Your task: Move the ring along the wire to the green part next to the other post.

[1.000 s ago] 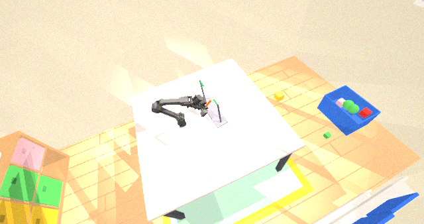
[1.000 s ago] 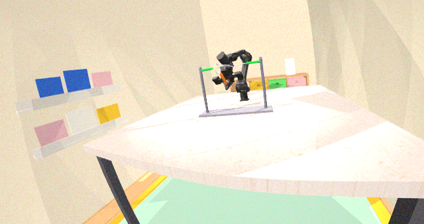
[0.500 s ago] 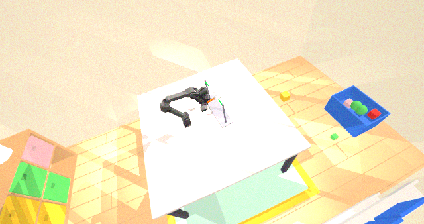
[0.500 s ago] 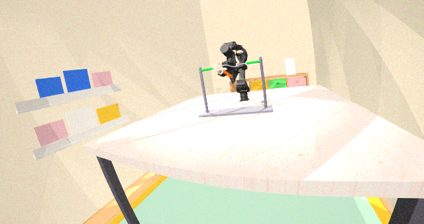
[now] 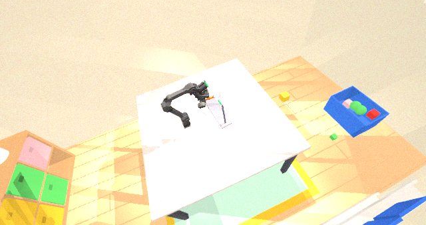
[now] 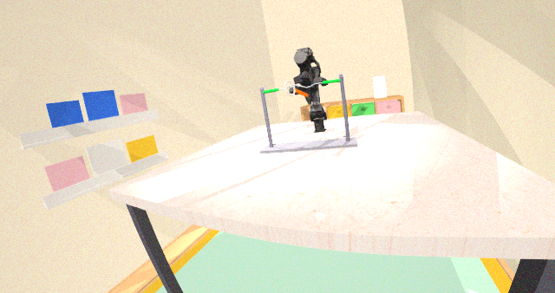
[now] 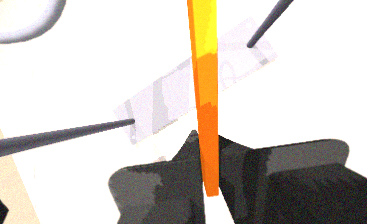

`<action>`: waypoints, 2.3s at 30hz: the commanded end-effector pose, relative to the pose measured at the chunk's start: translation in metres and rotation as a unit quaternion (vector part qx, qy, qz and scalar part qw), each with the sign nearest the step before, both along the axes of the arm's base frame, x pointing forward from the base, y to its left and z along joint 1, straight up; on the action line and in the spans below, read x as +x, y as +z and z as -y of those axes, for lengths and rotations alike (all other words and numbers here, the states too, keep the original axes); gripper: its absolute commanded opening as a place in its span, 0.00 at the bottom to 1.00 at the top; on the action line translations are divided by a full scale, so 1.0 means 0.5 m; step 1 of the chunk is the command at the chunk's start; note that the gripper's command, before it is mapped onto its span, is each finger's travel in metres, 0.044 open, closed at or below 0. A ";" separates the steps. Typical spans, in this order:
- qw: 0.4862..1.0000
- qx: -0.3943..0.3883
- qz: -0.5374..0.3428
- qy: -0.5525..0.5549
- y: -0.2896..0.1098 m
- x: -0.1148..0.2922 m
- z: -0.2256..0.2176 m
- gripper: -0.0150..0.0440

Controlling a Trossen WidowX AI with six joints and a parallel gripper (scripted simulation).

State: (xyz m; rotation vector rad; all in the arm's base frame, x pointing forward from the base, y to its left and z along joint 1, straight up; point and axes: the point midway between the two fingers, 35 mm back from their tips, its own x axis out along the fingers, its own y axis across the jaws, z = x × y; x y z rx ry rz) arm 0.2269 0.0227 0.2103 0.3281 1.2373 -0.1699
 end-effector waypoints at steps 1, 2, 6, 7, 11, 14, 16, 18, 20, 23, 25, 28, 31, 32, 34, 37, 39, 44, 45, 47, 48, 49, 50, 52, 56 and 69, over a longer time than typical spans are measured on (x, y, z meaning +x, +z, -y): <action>1.000 -0.014 0.004 0.018 0.003 0.000 0.005 0.00; 0.999 -0.020 0.004 0.026 0.003 0.000 0.008 0.00; 0.997 -0.044 0.008 0.064 0.001 -0.003 0.022 0.00; 0.996 -0.049 0.009 0.073 0.001 -0.003 0.026 0.00; 0.990 -0.077 0.013 0.119 0.000 -0.005 0.046 0.00; 0.982 -0.101 0.016 0.160 -0.001 -0.005 0.065 0.00; 0.975 -0.116 0.018 0.186 0.000 -0.004 0.077 0.00; 0.968 -0.131 0.020 0.213 0.000 -0.003 0.089 0.00; 0.960 -0.145 0.022 0.239 0.001 -0.001 0.100 0.00; 0.947 -0.166 0.024 0.276 0.003 0.003 0.116 0.00; 0.937 -0.178 0.026 0.298 0.004 0.005 0.126 0.00; 0.924 -0.194 0.028 0.329 0.006 0.009 0.139 0.00; 0.911 -0.208 0.029 0.355 0.008 0.013 0.149 0.00; 0.907 -0.212 0.030 0.363 0.009 0.014 0.151 0.00; 0.898 -0.221 0.031 0.380 0.010 0.016 0.157 0.00; 0.887 -0.230 0.033 0.399 0.012 0.018 0.163 0.00; 0.881 -0.235 0.033 0.409 0.012 0.019 0.165 0.00; 0.872 -0.241 0.035 0.424 0.011 0.018 0.164 0.00; 0.872 -0.241 0.036 0.425 0.011 0.017 0.163 0.00; 0.871 -0.241 0.036 0.426 0.009 0.015 0.161 0.00; 0.871 -0.240 0.037 0.427 0.009 0.014 0.160 0.00; 0.872 -0.239 0.037 0.426 0.008 0.012 0.158 0.00; 0.873 -0.238 0.037 0.425 0.007 0.011 0.155 0.00; 0.875 -0.234 0.038 0.423 0.005 0.007 0.151 0.00; 0.883 -0.222 0.039 0.412 -0.001 -0.002 0.138 0.00; 0.922 -0.159 0.077 0.344 -0.035 -0.027 0.077 0.00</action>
